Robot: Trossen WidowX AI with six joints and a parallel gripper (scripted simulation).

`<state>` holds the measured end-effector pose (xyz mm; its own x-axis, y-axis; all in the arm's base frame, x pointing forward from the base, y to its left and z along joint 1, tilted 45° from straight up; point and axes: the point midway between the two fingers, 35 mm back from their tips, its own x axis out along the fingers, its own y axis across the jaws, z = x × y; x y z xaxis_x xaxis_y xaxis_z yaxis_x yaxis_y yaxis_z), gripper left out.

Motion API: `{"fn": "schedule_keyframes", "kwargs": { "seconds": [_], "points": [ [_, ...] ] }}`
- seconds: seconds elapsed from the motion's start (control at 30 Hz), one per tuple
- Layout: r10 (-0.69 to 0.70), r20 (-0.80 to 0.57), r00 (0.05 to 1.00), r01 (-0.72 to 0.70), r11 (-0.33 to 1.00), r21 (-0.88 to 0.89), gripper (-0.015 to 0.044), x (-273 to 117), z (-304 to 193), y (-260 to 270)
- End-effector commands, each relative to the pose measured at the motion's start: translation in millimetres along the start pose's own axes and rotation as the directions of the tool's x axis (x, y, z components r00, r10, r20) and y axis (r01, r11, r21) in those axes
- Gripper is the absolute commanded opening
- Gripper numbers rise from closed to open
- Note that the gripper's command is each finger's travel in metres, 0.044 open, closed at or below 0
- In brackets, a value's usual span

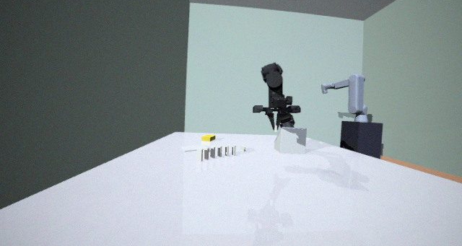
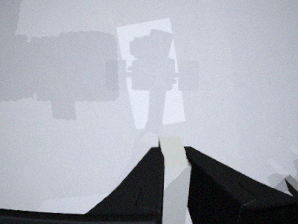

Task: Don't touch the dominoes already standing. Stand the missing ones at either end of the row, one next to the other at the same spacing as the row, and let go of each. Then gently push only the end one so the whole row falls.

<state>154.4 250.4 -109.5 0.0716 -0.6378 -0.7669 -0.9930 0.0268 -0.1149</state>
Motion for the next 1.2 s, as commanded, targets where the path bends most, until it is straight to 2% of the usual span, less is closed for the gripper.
{"fn": "schedule_keyframes", "kwargs": {
  "seconds": [0.0, 0.57, 1.17],
  "points": [
    [0.044, 0.056, 0.997, -0.044, 0.999, 0.002, 0.0026, 10.0, 2.5, 0.3],
    [0.165, 0.317, 0.934, -0.176, 0.984, 0.007, 0.0026, 43.2, 16.0, -0.5],
    [0.209, 0.587, 0.782, -0.232, 0.972, -0.037, 0.0026, 60.8, 21.5, -1.9]
  ]
}}
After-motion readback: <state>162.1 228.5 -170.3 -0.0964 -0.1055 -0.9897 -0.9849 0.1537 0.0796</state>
